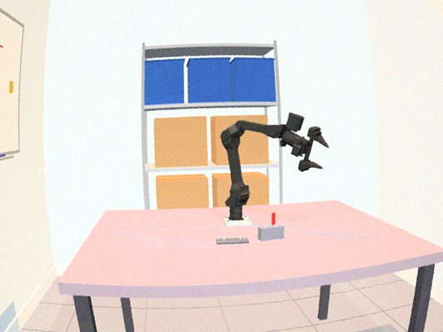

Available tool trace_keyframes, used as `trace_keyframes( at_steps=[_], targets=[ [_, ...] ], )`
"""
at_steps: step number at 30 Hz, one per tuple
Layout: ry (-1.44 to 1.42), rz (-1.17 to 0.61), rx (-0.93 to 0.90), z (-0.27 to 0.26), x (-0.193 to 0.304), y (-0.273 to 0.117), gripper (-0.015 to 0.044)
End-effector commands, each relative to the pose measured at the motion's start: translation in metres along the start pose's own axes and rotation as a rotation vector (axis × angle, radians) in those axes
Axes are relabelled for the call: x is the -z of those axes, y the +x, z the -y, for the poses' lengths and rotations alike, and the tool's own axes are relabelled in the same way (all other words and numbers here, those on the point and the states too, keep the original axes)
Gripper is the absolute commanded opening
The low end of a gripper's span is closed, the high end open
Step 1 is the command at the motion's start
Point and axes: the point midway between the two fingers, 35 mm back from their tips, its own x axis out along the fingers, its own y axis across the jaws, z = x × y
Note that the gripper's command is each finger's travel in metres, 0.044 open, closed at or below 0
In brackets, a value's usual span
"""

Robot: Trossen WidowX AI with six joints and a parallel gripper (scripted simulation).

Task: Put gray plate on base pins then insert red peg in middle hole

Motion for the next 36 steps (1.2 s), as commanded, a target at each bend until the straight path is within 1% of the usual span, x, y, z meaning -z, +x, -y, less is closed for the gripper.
trace_keyframes(
  at_steps=[1, 4, 7, 12, 15, 24, 30, 36],
  targets=[
    [0.026, 0.122, 0.220, 0.032, -0.053, 0.014, 0.0440],
    [0.075, 0.207, 0.409, 0.061, -0.093, 0.014, 0.0440],
    [0.147, 0.282, 0.610, 0.092, -0.130, 0.003, 0.0440],
    [0.307, 0.370, 0.938, 0.136, -0.179, -0.033, 0.0440],
    [0.398, 0.393, 1.087, 0.151, -0.191, -0.053, 0.0440],
    [0.405, 0.394, 1.098, 0.154, -0.191, -0.052, 0.0440],
    [0.405, 0.394, 1.098, 0.209, -0.198, -0.028, 0.0440],
    [0.405, 0.394, 1.098, 0.220, -0.197, -0.022, 0.0440]
  ],
)
